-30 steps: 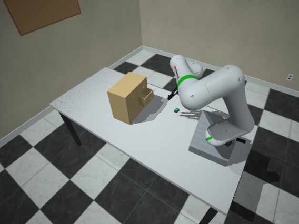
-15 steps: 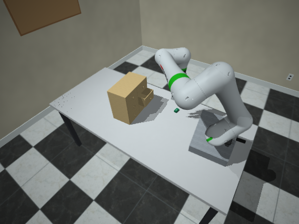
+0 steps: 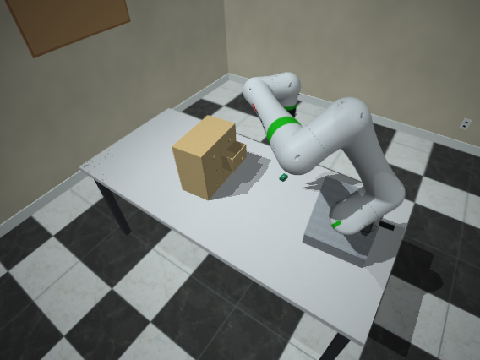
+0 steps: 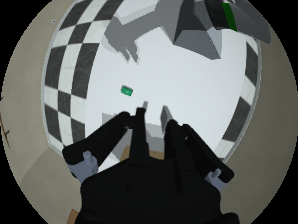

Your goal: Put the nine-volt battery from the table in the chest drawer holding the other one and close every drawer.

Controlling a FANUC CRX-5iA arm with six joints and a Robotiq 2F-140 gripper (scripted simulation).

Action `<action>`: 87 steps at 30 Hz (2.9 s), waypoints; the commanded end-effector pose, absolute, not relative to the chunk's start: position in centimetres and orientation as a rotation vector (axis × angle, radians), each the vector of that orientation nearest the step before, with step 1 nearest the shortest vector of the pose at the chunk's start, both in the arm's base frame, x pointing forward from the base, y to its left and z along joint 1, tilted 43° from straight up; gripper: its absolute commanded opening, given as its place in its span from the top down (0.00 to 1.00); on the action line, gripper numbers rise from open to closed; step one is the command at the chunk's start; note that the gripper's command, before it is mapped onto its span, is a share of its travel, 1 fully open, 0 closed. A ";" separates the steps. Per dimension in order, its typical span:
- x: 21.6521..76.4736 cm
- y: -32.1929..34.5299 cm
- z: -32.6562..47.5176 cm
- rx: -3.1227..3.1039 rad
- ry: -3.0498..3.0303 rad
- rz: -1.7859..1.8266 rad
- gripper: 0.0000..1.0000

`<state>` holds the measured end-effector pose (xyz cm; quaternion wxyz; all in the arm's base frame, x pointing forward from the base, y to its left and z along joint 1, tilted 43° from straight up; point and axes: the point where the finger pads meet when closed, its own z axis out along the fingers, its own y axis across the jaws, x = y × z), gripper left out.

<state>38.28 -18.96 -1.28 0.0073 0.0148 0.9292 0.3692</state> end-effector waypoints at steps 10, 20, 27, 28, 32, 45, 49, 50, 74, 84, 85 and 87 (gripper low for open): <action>38.3 -19.0 -1.3 0.046 2.906 1.154 0.00; 38.3 -19.0 -1.3 0.046 2.906 1.154 0.00; 38.3 -19.0 -1.3 0.046 2.906 1.154 0.00; 38.3 -19.0 -1.3 0.046 2.906 1.154 0.00; 38.3 -19.3 -0.9 0.046 2.906 1.154 0.00; 38.0 -25.7 5.9 0.046 2.906 1.154 0.00; 38.0 -27.8 8.0 0.046 2.906 1.154 0.00; 38.0 -28.1 8.4 0.046 2.906 1.154 0.00; 44.3 -28.7 9.4 0.046 2.906 1.154 0.00; 50.4 -28.6 9.7 0.046 2.906 1.154 0.00; 50.6 -28.6 9.7 0.046 2.906 1.154 0.00; 50.9 -28.6 9.7 0.046 2.906 1.154 0.00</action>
